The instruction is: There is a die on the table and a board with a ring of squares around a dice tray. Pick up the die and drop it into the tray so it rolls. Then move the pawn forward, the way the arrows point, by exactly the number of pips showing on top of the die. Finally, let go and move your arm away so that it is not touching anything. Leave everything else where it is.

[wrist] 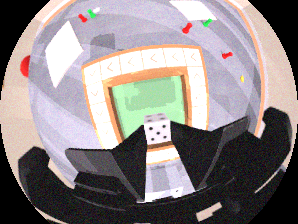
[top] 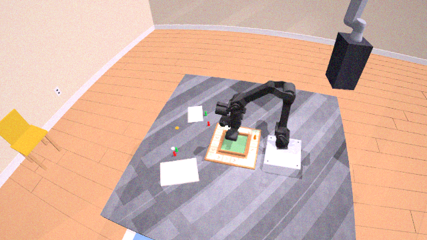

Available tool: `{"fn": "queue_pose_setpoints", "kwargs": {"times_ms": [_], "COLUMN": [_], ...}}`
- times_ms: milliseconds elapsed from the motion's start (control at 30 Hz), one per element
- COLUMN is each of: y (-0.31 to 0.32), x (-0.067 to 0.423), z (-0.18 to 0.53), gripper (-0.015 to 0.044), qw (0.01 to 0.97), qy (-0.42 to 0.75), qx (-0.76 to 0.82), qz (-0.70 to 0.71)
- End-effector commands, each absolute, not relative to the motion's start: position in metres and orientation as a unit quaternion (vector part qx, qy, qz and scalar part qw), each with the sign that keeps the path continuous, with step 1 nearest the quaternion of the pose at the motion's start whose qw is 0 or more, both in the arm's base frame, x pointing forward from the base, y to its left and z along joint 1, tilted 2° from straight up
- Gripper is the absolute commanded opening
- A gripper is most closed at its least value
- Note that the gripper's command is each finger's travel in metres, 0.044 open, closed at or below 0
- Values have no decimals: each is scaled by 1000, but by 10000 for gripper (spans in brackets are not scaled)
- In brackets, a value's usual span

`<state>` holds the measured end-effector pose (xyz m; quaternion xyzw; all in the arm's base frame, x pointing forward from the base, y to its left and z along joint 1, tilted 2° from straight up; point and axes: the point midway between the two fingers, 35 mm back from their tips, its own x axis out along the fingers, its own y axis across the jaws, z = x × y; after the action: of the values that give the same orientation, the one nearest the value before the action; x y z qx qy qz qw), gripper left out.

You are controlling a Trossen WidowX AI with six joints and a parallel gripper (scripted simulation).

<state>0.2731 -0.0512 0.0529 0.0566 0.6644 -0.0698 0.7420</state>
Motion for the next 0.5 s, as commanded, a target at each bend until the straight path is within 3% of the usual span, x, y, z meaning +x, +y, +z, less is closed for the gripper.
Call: {"fn": "queue_pose_setpoints", "kwargs": {"times_ms": [0, 467], "y": [-51, -53], "x": [272, 281], "z": [48, 42], "gripper": [0, 0], "qw": [771, 898], "qy": [630, 431], "qx": [55, 35], "qz": [-75, -85]}}
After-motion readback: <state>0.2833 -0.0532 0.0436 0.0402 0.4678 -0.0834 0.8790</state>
